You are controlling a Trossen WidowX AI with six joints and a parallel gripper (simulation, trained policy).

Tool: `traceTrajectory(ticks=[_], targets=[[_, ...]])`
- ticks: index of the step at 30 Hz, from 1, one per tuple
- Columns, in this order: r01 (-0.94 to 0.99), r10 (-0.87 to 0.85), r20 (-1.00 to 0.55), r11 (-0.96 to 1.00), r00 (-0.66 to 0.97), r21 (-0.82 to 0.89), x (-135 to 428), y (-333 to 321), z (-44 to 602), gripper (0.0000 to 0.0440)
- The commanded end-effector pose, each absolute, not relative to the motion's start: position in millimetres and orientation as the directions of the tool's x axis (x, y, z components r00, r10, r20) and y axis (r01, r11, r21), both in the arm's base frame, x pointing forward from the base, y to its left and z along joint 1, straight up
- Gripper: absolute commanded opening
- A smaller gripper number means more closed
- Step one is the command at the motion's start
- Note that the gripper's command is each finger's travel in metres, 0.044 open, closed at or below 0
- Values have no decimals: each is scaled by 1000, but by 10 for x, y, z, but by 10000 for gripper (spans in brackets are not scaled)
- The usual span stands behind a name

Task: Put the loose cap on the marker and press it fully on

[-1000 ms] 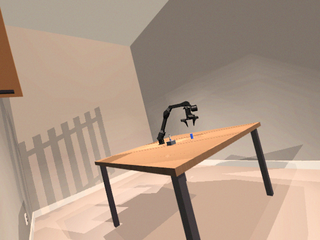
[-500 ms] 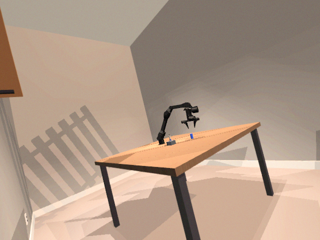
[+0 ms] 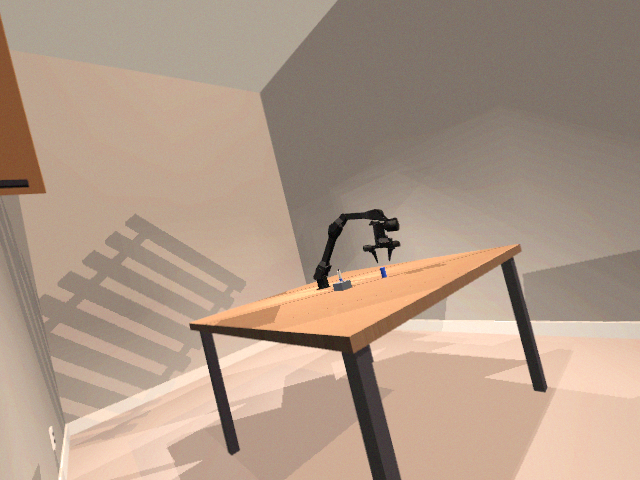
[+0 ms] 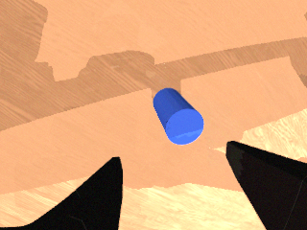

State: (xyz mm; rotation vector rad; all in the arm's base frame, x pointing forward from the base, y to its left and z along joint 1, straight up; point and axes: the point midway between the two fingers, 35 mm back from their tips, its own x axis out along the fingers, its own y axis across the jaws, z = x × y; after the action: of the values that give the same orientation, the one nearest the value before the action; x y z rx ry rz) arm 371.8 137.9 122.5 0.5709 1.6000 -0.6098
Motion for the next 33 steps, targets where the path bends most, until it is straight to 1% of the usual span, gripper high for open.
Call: traceTrajectory(ticks=[1,18,21,24,25,30,31,33], targets=[[664,2,-991,743,-135,-89,3697,1345,1110,288],[605,-25,-979,783,-201,-144,3595,1327,708,253],[593,-37,-978,791,-204,-153,3576,1319,659,239],[582,-48,-978,797,-205,-161,3555,1307,623,213],[580,-51,-978,799,-203,-162,3552,1303,619,195],[572,-62,-982,805,-178,-155,3542,1278,714,72],[575,-60,-983,804,-173,-151,3539,1265,752,63],[576,-61,-985,805,-162,-144,3537,1237,834,58]])
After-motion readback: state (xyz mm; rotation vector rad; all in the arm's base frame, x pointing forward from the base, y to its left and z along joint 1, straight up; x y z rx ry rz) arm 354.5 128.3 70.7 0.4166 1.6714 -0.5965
